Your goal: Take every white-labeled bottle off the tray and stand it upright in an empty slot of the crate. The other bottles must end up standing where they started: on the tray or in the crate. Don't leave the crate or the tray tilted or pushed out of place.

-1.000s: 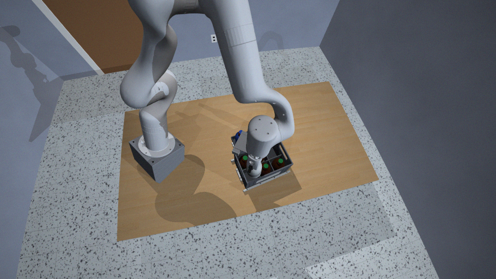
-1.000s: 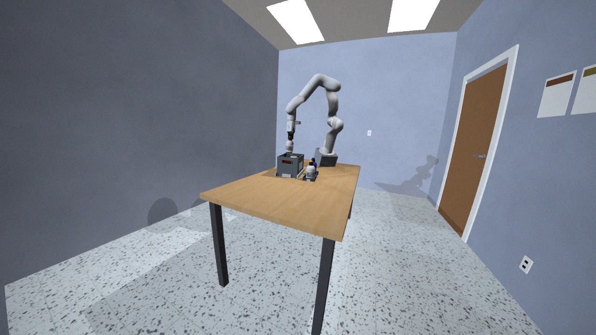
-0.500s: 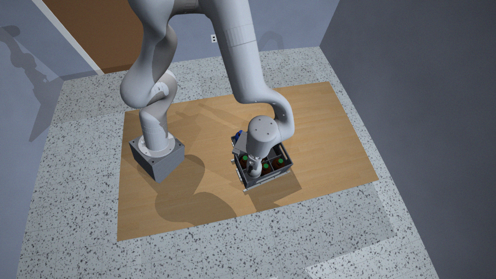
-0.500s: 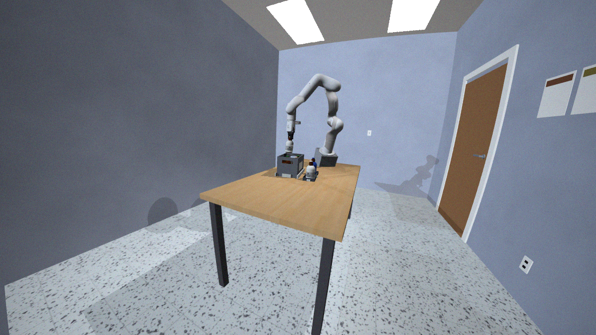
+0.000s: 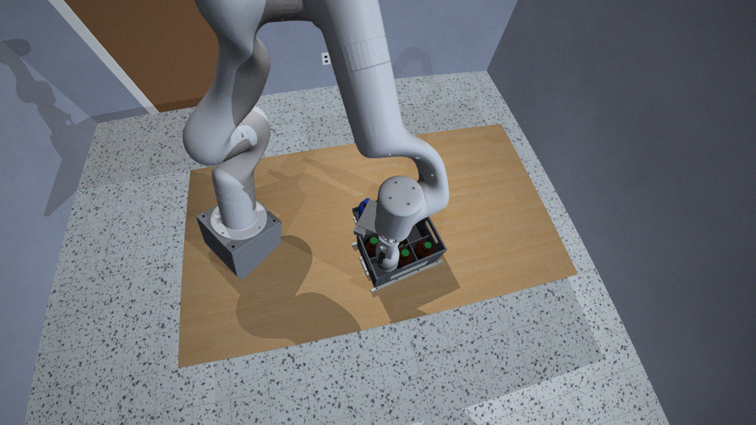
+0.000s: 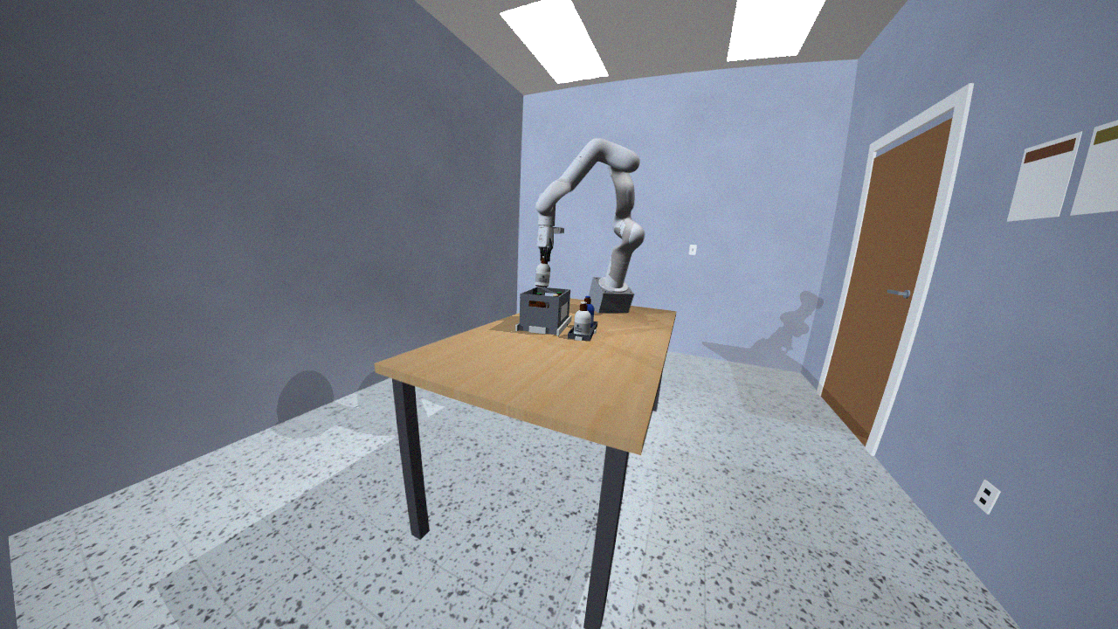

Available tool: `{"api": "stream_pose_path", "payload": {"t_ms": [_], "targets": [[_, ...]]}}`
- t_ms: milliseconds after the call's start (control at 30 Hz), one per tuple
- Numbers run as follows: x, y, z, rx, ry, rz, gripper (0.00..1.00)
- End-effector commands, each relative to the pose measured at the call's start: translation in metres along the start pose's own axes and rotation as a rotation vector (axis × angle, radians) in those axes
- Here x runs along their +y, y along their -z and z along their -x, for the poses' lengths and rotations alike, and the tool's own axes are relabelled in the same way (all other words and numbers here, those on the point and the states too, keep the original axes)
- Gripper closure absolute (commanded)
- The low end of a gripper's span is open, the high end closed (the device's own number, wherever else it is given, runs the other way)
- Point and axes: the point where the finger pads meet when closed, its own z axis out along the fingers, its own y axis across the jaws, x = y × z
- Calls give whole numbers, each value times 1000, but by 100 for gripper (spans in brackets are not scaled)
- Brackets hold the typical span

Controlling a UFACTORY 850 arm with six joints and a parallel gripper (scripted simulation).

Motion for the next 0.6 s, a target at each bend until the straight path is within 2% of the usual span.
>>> {"api": "stream_pose_path", "payload": {"t_ms": [0, 567], "targets": [[0, 1, 1, -3, 1, 0, 100], [0, -1, 1, -3, 1, 0, 100]]}}
